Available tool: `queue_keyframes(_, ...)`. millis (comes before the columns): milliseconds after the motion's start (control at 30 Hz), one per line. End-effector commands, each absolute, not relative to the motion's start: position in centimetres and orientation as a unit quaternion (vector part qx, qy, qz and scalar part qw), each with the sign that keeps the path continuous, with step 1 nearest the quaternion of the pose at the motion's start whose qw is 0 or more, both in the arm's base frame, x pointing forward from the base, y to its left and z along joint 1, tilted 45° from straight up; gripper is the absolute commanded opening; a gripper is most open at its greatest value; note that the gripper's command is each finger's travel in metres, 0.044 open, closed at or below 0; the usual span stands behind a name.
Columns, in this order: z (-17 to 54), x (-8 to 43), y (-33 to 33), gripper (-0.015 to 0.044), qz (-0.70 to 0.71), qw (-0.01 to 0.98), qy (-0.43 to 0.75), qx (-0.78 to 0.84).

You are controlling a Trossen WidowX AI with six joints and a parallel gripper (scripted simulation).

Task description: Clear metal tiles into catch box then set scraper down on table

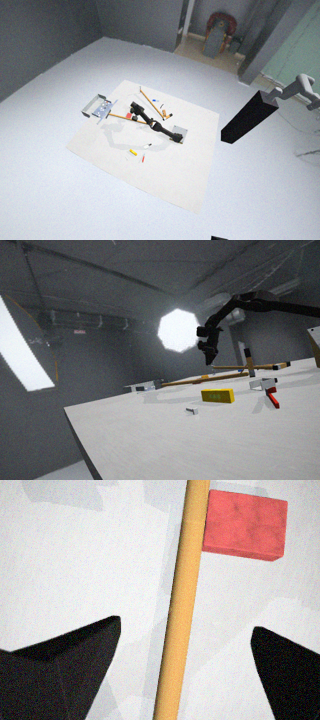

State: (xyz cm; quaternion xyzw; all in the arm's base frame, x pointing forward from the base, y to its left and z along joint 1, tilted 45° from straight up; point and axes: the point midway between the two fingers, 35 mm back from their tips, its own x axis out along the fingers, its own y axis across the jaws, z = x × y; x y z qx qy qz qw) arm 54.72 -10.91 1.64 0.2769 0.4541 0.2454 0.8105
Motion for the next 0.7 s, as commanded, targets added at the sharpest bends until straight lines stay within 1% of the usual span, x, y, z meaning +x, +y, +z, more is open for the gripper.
queue_keyframes(0, 2.9, 54.2, -12.6, 0.044, 0.234, 0.818, 0.436, 0.292)
queue_keyframes(667, 7.8, 50.4, -20.2, 0.044, 0.18, 0.853, 0.354, 0.338)
